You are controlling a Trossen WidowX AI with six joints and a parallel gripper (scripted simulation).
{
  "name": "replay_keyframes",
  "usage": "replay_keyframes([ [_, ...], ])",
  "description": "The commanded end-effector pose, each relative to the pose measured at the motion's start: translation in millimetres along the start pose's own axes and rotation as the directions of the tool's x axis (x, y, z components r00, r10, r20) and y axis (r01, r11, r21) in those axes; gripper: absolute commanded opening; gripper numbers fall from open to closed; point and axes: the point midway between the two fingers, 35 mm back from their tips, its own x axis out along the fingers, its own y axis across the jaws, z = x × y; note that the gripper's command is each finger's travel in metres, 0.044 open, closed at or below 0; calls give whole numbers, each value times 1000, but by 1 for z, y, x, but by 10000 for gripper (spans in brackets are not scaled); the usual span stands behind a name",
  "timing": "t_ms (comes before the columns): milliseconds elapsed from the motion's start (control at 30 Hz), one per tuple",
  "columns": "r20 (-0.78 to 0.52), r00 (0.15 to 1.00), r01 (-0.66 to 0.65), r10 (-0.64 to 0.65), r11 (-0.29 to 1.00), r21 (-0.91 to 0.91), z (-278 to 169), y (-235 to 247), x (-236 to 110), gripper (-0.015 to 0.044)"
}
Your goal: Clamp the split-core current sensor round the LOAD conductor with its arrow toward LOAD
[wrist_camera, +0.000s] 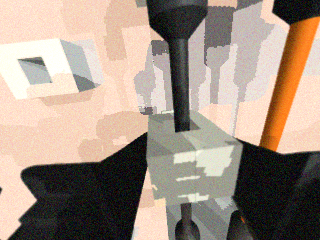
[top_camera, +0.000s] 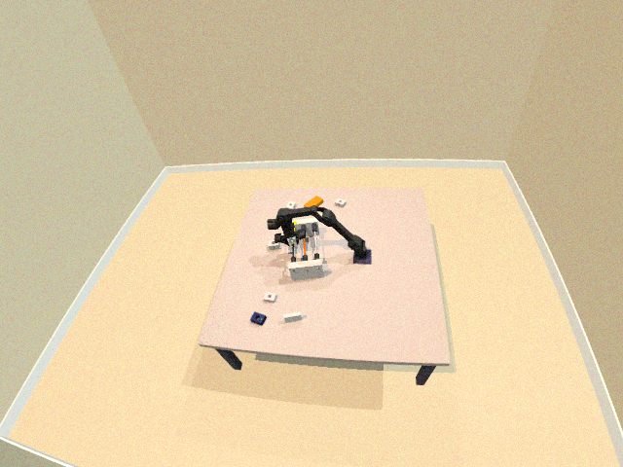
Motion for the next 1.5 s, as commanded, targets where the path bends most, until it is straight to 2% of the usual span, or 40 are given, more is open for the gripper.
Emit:
replay_keyframes([
  [0,5,1000,1,-1,1000,3,1,-1,-1,0],
  [467,2,1000,-1,1,1000,1,0,0,9,0],
  [800,2,1000,-4,4,1000,0,0,0,3,255],
  [1467,2,1000,-4,4,1000,0,0,0,3,255],
])
